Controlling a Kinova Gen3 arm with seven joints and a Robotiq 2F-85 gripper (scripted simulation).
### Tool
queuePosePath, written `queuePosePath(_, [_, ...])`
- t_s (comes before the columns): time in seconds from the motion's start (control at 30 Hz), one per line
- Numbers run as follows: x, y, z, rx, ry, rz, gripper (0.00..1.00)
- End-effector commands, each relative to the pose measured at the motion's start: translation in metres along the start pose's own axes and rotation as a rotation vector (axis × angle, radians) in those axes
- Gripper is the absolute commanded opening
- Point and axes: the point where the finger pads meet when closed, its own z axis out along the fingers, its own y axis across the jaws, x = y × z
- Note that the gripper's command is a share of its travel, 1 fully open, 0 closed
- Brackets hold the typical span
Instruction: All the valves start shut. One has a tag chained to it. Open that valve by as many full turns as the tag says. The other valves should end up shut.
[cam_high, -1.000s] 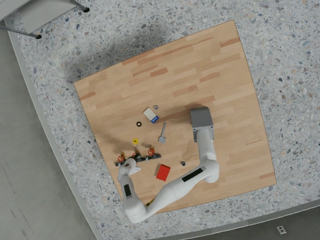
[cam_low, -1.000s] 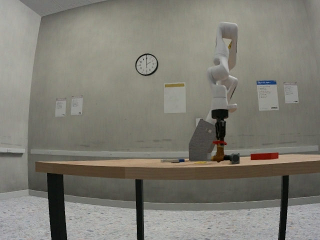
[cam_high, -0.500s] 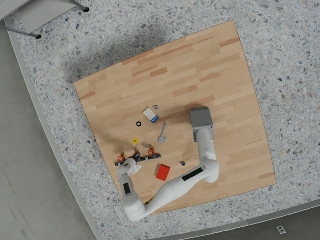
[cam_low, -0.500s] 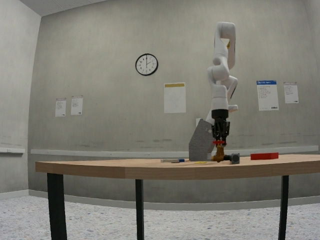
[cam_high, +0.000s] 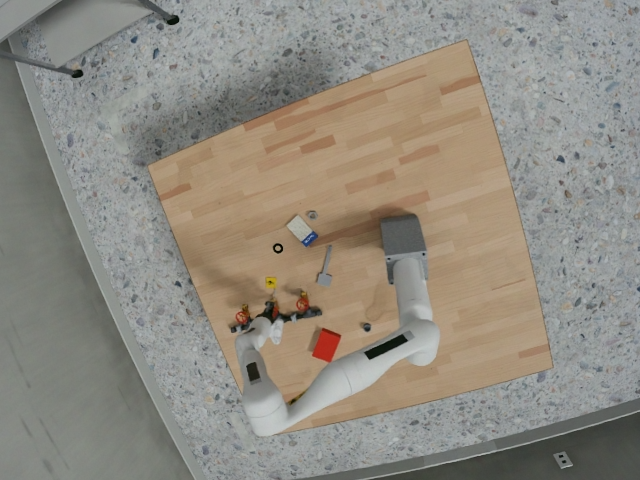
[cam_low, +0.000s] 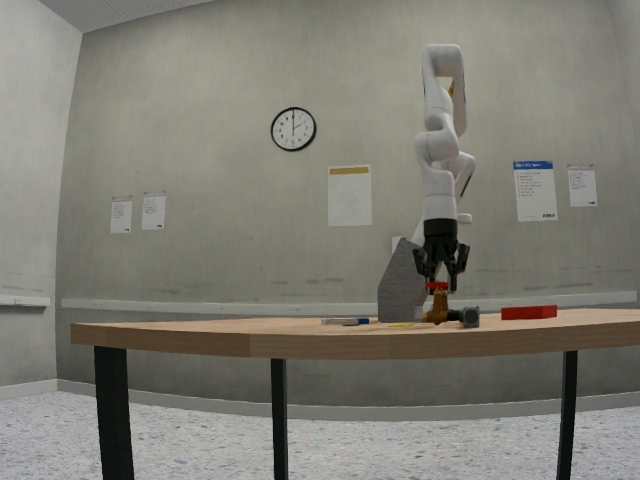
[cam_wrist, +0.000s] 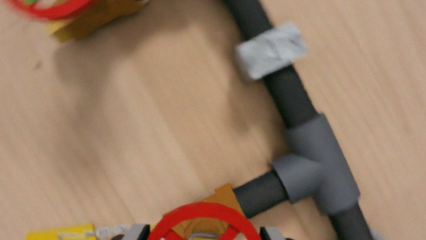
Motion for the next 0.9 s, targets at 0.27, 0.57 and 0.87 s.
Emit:
queuePosePath(0.27, [-0.0009,0.0001,-0.0008,-0.01,-0.003,-0.534,0.52])
queuePosePath(0.57, [-0.0009,0.0001,-0.0008,-0.009,-0.005,-1.028,0.52])
queuePosePath(0.87, [-0.0009,0.0001,-0.0008,-0.008,-0.006,-1.369,0.52])
